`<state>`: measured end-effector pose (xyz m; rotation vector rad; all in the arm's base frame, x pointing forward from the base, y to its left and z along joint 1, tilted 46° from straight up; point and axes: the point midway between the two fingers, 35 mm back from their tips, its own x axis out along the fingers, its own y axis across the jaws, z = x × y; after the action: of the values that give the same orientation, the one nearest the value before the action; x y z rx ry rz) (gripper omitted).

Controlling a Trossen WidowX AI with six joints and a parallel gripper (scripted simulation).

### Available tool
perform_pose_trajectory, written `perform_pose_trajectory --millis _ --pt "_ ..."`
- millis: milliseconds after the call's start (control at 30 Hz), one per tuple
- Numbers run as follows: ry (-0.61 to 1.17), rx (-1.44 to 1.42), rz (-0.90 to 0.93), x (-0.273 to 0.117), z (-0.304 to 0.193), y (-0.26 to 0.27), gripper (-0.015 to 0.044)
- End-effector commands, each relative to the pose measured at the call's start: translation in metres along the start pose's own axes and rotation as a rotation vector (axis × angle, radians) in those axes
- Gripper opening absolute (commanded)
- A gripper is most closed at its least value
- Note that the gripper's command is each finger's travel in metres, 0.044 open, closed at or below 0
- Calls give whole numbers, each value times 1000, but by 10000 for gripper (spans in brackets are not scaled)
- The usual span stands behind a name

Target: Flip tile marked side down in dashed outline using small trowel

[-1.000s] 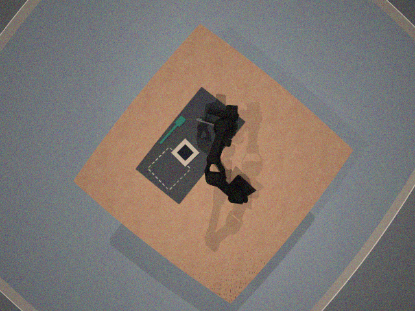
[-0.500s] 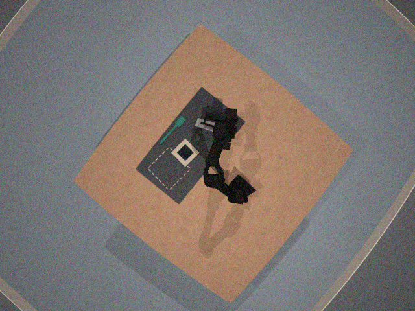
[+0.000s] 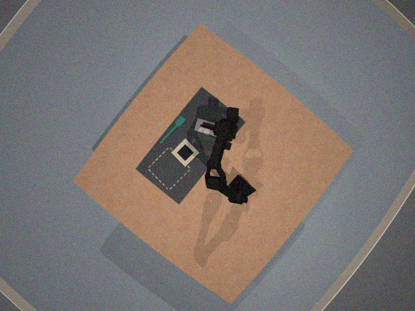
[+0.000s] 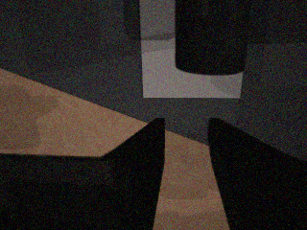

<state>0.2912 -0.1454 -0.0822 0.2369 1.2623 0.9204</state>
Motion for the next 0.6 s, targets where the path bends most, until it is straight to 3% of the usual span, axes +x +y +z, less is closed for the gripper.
perform_pose_trajectory --millis 0,67,200,567 --pt "0 0 0 0 0 0 100" --pt "0 0 0 0 0 0 100" --pt "0 0 0 0 0 0 0" --pt "0 0 0 0 0 0 0"
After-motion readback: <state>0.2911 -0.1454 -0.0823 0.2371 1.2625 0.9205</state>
